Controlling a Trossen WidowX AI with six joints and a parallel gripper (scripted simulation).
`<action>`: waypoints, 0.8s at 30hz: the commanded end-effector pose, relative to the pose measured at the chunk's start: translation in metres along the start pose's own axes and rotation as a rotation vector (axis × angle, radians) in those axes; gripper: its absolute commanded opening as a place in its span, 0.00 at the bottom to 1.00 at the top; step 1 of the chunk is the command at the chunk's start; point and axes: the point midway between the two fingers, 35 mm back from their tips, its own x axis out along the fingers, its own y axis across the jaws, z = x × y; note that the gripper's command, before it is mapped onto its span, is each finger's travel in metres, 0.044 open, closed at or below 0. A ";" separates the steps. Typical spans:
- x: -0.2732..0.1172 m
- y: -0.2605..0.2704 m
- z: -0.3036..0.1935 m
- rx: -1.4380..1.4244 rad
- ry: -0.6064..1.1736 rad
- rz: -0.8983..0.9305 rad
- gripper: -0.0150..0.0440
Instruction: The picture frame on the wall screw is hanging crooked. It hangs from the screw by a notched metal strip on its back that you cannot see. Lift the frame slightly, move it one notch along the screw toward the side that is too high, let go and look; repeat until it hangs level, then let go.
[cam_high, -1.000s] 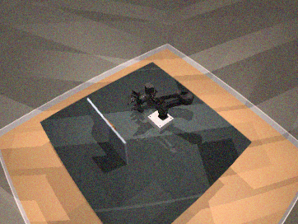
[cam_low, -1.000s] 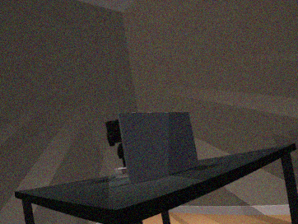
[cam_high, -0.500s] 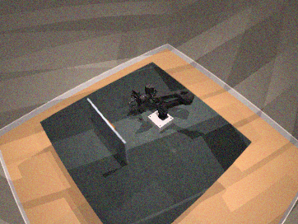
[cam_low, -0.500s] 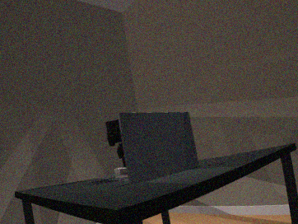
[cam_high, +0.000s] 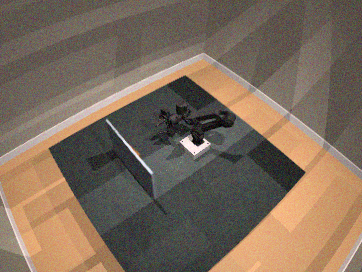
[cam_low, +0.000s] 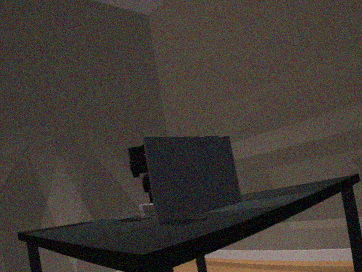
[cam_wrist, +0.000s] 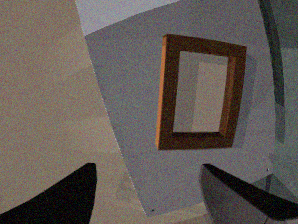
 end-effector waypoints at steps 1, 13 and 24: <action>0.000 0.000 -0.001 0.005 0.004 -0.001 0.69; 0.036 -0.017 0.011 0.003 0.003 0.003 0.69; 0.064 -0.039 0.010 0.007 0.006 0.004 0.69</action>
